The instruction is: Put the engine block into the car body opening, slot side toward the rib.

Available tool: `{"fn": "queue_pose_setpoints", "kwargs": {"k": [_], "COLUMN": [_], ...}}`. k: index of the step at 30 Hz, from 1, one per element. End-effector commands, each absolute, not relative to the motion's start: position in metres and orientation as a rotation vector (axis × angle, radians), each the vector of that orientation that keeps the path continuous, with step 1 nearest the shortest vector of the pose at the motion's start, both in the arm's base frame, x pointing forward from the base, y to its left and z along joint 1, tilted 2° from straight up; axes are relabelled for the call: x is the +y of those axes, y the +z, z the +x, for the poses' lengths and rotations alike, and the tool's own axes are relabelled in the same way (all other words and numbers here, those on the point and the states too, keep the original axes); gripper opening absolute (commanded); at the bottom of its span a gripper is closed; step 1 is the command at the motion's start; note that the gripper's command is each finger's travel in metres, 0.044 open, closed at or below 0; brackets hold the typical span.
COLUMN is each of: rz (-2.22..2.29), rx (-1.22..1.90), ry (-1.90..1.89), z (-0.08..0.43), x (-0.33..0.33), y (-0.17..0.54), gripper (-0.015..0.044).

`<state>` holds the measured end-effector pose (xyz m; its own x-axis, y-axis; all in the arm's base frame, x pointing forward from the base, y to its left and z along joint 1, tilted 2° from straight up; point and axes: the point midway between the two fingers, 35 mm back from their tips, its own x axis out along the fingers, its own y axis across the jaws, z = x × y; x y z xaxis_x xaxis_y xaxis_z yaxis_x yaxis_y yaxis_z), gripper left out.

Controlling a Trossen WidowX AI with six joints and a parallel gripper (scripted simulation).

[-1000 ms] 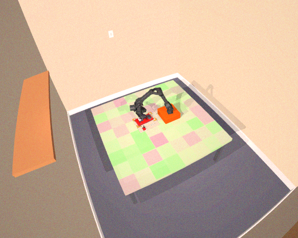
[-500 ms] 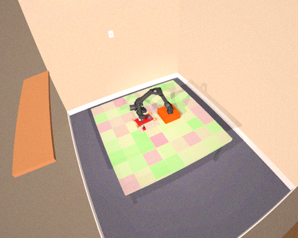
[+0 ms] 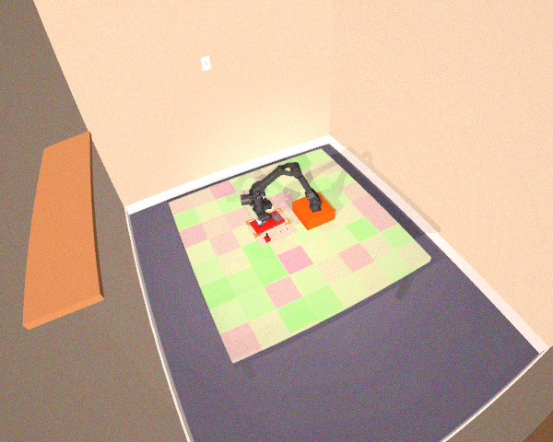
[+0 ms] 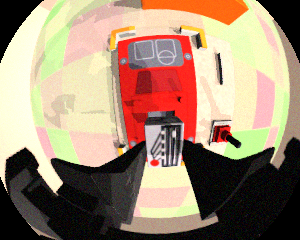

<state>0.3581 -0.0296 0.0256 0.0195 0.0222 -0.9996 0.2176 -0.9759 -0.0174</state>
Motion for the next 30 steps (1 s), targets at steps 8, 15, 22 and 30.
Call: {"fn": "queue_pose_setpoints", "kwargs": {"k": [8, 15, 22, 30], "rz": [2.042, 2.067, 2.187, 2.198], "rx": [0.415, 0.374, 0.165, 0.143], "ry": [-1.993, -2.019, -2.141, -2.153], "z": [0.3582, 0.3582, 0.3582, 0.3582], "x": [-0.0299, -0.0299, -0.0301, -0.0301], "y": [0.0252, 0.0252, 0.0252, 0.0252], "gripper": [0.0159, 0.0159, 0.0159, 0.0159]}}
